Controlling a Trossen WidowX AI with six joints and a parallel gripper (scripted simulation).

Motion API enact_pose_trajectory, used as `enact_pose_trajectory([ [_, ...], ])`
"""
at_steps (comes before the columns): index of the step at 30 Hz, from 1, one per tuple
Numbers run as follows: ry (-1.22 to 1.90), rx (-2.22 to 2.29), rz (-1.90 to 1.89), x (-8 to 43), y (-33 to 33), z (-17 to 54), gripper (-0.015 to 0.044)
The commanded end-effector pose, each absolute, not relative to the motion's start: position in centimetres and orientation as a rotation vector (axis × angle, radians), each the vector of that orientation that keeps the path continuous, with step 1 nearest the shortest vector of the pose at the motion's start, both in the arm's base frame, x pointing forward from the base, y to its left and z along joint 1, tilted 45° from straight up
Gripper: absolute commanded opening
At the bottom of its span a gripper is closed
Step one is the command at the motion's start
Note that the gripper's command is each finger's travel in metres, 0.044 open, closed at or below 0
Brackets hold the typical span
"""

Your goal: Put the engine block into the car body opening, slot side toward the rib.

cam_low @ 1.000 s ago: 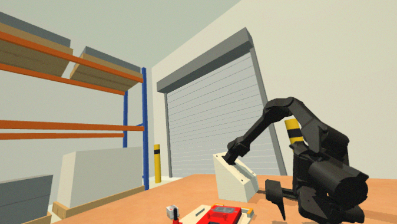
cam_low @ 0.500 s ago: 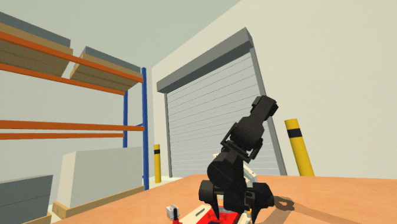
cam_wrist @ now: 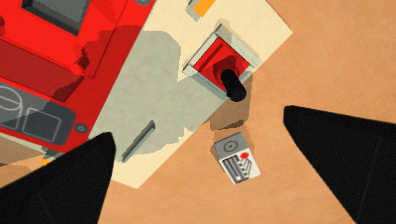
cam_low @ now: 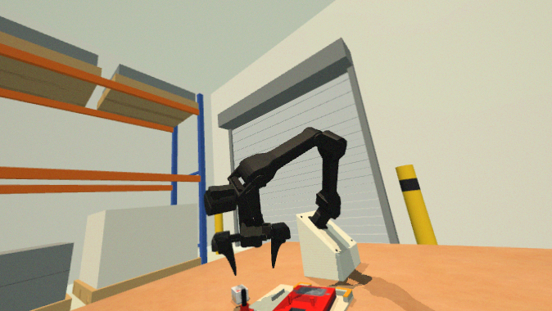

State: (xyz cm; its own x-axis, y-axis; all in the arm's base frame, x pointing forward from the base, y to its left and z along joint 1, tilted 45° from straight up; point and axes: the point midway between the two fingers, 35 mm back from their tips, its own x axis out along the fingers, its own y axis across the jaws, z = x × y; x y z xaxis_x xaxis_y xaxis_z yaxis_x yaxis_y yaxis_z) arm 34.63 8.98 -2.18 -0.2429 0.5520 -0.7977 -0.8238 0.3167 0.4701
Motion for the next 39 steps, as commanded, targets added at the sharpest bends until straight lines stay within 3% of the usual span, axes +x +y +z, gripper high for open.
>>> enact_pose_trajectory([
  [1, 1.174, -0.310, 1.383, 34.1, 5.4, -4.5, 0.0440],
  [16, 0.855, -0.440, 1.492, 31.9, -3.5, -8.8, 0.0440],
  [39, 0.852, -0.437, 1.494, 30.7, 2.6, -14.8, 0.0440],
])
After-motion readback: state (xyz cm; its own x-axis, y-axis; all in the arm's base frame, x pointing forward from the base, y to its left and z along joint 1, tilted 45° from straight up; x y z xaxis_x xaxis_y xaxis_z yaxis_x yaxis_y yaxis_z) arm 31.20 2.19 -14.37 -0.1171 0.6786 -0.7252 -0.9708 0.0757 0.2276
